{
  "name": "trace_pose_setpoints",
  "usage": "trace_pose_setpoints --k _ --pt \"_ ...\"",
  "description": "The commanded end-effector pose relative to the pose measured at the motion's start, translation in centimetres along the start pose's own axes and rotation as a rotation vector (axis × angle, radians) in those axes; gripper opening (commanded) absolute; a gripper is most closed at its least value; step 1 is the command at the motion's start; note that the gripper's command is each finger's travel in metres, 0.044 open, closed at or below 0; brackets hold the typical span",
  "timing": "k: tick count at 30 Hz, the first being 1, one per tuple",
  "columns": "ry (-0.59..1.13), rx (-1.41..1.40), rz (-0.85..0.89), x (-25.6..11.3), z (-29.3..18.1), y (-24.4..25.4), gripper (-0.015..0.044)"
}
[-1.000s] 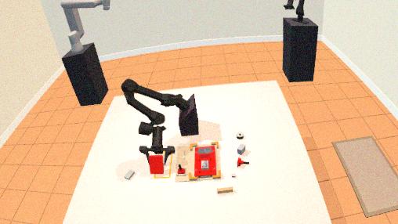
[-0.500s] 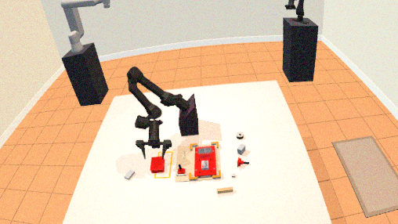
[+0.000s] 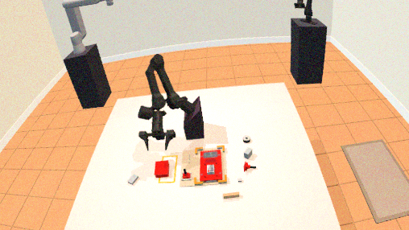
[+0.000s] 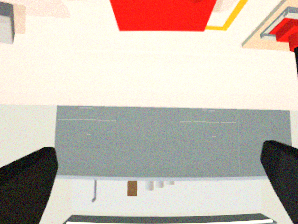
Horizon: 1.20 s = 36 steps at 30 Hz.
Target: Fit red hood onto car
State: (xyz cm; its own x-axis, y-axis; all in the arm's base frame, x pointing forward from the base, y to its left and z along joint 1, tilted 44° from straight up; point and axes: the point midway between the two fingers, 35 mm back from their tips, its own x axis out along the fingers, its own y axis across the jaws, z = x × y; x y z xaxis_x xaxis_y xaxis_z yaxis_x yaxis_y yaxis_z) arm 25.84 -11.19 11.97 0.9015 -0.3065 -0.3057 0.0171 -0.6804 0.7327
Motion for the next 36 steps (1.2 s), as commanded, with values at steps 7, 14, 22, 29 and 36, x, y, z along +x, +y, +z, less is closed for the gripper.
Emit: trace_pose_setpoints --k 7,14,22,29,36 --pt "-0.002 -0.003 -0.003 0.3 0.1 0.0 0.0440" --pt "-0.002 -0.003 -0.003 0.3 0.1 0.0 0.0361" --pt "-0.116 -0.292 -0.087 1.8 0.5 0.0 0.0414" --pt "-0.273 -0.917 -0.349 3.9 1.2 -0.4 0.0440" --pt "-0.301 -1.581 -0.713 5.1 1.3 -0.8 0.0440"
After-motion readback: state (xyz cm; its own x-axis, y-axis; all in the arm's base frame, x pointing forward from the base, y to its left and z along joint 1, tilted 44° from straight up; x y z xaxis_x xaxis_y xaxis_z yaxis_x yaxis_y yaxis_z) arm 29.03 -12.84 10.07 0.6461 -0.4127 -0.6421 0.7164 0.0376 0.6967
